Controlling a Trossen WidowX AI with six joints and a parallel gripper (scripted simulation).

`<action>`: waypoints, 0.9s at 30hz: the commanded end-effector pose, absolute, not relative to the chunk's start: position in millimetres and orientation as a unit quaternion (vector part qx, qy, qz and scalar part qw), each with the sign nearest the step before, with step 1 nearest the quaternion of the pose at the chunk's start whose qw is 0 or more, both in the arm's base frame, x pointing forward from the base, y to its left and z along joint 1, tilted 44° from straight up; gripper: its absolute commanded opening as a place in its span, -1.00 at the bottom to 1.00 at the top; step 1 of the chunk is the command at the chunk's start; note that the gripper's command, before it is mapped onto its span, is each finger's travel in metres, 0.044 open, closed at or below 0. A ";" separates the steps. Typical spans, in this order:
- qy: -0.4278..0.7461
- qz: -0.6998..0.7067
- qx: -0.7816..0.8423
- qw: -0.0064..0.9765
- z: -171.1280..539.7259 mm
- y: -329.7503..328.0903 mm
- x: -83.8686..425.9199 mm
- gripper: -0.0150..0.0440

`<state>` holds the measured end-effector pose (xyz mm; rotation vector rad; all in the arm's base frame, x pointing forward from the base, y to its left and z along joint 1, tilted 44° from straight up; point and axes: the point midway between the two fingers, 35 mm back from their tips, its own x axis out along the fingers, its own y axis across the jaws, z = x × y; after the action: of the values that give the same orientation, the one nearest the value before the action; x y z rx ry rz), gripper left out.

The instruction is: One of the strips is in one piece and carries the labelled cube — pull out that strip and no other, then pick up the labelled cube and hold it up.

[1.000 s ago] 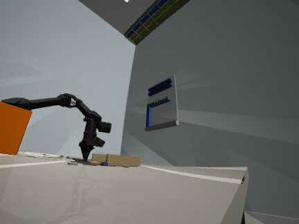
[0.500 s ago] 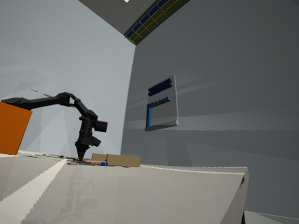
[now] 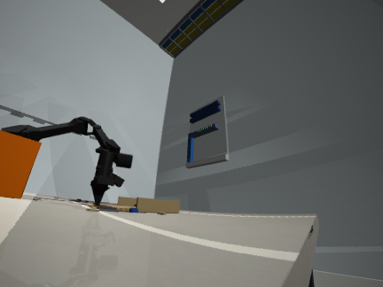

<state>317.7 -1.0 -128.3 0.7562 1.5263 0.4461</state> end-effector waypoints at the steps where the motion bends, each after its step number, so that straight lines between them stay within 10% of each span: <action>1: 0.676 0.198 0.331 0.628 -130.6 4.4 303.4 -0.49; 27: 0.676 0.197 0.331 0.628 -125.8 10.8 265.9 -0.49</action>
<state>280.3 5.3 -123.4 0.7597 1.5206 0.4466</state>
